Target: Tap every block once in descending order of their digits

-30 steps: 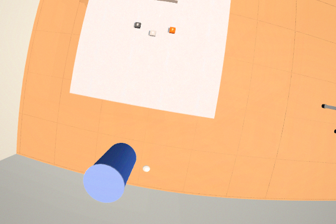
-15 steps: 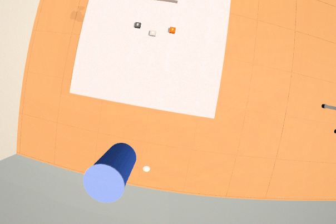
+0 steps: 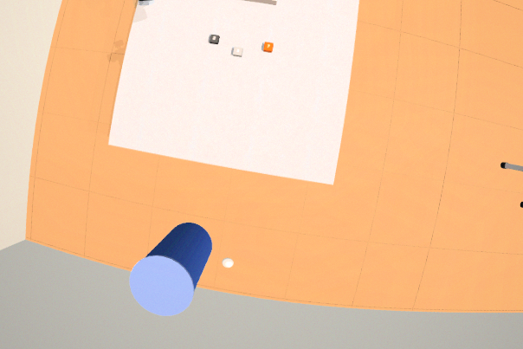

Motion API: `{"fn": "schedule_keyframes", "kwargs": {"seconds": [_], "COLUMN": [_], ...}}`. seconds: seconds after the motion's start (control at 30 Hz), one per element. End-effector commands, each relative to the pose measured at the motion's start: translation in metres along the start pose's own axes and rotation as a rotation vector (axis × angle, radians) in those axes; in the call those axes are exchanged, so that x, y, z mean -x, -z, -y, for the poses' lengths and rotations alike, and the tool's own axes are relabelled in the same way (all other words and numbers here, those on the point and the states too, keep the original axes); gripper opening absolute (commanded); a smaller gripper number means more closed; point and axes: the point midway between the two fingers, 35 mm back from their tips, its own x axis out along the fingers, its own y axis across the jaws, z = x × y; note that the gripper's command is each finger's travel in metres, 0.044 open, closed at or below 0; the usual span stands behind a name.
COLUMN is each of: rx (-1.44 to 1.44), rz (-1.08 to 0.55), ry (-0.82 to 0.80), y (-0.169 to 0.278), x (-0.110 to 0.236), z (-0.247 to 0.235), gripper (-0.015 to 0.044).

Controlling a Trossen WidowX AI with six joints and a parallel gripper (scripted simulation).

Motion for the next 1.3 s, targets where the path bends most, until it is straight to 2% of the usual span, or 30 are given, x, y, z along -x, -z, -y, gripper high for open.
{"fn": "schedule_keyframes", "kwargs": {"seconds": [0.0, 0.3, 0.53, 1.27], "rx": [0.239, 0.722, 1.1, 1.11], "rz": [-0.058, -0.195, -0.306, -0.309], "ry": [-0.162, -0.443, -0.626, -0.63], "y": [0.015, 0.082, 0.149, 0.151], "x": [0.028, 0.1, 0.166, 0.168], "z": [-0.069, -0.17, -0.208, -0.208], "gripper": [0.04, 0.04, 0.04, 0.04]}}
